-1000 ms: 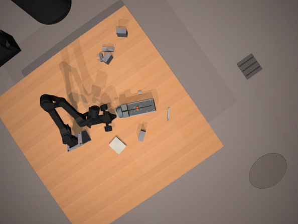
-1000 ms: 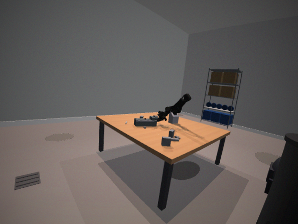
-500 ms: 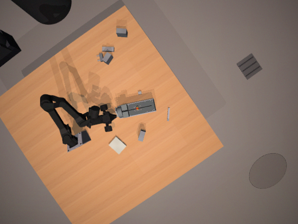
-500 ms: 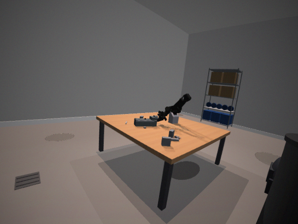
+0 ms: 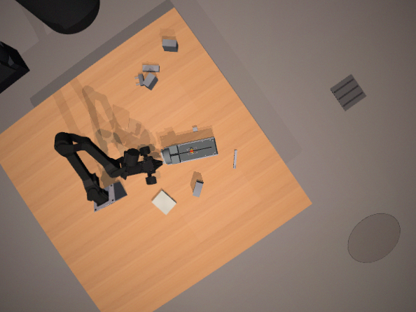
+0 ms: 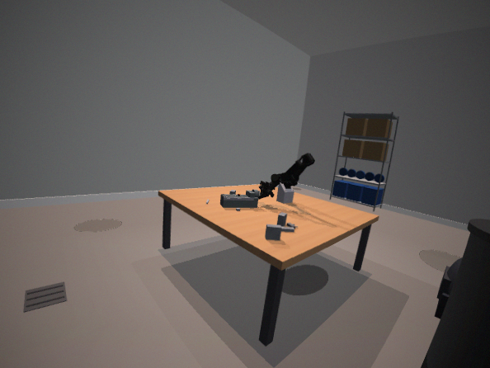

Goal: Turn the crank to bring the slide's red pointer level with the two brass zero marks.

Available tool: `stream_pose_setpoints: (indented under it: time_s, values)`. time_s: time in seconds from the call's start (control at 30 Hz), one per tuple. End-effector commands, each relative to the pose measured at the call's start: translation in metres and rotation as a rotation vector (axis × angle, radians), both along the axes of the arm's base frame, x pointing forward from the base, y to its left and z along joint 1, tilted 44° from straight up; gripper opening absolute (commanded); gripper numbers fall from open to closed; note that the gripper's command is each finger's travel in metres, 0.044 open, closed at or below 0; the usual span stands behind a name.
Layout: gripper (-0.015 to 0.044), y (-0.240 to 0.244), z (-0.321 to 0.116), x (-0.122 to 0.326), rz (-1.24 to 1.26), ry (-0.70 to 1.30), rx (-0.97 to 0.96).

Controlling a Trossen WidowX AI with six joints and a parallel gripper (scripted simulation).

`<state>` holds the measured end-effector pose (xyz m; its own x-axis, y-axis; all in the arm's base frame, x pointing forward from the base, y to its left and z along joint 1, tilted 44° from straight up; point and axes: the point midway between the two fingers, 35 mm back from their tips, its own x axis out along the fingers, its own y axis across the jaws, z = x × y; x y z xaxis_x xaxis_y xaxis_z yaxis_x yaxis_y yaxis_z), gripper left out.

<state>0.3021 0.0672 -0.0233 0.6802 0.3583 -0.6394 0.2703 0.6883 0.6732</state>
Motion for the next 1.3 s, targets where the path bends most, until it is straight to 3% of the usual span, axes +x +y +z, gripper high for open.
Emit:
stream_pose_setpoints:
  time_s: [0.0, 1.27]
  values:
    - [0.0000, -0.004, 0.001, -0.001, -0.005, -0.002, -0.003]
    - [0.0000, -0.020, 0.019, 0.000, -0.005, -0.003, -0.004]
